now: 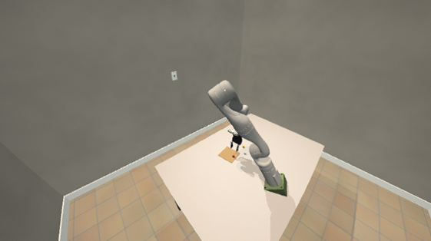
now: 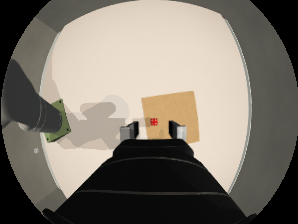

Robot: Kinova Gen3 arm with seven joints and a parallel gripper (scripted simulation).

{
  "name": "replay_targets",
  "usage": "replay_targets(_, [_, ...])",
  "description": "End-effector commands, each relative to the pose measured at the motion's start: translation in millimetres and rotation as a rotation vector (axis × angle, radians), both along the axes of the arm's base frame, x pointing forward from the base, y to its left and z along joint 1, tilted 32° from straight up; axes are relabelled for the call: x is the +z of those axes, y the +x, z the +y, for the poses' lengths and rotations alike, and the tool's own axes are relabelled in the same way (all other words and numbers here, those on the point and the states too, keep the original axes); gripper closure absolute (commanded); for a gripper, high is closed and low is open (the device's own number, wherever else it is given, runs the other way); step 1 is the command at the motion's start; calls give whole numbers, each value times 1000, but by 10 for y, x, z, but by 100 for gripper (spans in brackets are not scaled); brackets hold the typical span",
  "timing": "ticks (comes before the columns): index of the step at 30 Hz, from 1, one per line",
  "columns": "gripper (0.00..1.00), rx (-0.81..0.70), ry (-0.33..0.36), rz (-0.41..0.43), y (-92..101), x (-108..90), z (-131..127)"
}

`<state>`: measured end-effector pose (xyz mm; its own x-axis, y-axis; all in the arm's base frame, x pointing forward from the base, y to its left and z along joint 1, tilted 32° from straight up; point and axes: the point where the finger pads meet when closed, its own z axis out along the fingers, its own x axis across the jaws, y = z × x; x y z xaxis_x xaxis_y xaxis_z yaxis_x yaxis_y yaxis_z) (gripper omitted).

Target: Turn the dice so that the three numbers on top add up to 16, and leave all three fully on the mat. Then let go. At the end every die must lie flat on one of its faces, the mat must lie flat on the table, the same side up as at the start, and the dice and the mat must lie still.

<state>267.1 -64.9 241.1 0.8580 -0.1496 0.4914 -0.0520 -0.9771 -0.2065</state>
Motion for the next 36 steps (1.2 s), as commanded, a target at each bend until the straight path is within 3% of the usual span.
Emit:
replay_targets(1, [0, 0, 0, 0, 1, 2, -3])
replay_targets(7, [0, -25, 15, 1, -16, -43, -110])
replay_targets(15, [0, -212, 127, 34, -306, -541, -840])
replay_targets(21, [0, -235, 142, 42, -364, -624, -916])
replay_targets(22, [36, -235, 142, 42, -364, -624, -916])
replay_targets(36, [36, -235, 142, 42, -364, -624, -916])
